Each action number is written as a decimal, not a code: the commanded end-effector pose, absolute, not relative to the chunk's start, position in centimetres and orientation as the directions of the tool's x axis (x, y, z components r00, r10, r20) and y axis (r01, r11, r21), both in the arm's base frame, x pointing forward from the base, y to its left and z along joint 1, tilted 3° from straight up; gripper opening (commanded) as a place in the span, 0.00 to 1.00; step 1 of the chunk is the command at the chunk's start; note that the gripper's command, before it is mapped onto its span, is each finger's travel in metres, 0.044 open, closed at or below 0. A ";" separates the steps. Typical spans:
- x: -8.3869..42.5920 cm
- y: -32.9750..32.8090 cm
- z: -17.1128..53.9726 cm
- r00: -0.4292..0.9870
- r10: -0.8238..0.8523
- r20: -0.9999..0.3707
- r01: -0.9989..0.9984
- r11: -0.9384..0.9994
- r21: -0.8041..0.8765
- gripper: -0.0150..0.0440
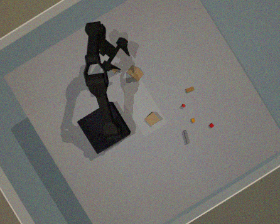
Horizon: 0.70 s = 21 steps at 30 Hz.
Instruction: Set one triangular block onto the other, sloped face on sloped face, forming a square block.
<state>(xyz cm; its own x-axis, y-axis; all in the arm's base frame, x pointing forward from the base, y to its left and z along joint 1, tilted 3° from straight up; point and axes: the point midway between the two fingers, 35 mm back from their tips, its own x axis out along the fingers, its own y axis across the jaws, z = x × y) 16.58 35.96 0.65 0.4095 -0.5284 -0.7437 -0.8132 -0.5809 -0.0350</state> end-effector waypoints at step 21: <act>20.6 30.0 -6.5 0.344 -0.616 -0.708 -0.863 -0.504 0.019 0.82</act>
<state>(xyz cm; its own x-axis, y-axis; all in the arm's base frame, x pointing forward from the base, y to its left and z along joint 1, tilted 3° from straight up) 20.59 29.98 -6.51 0.3454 -0.6154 -0.7085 -0.8622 -0.5062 0.0193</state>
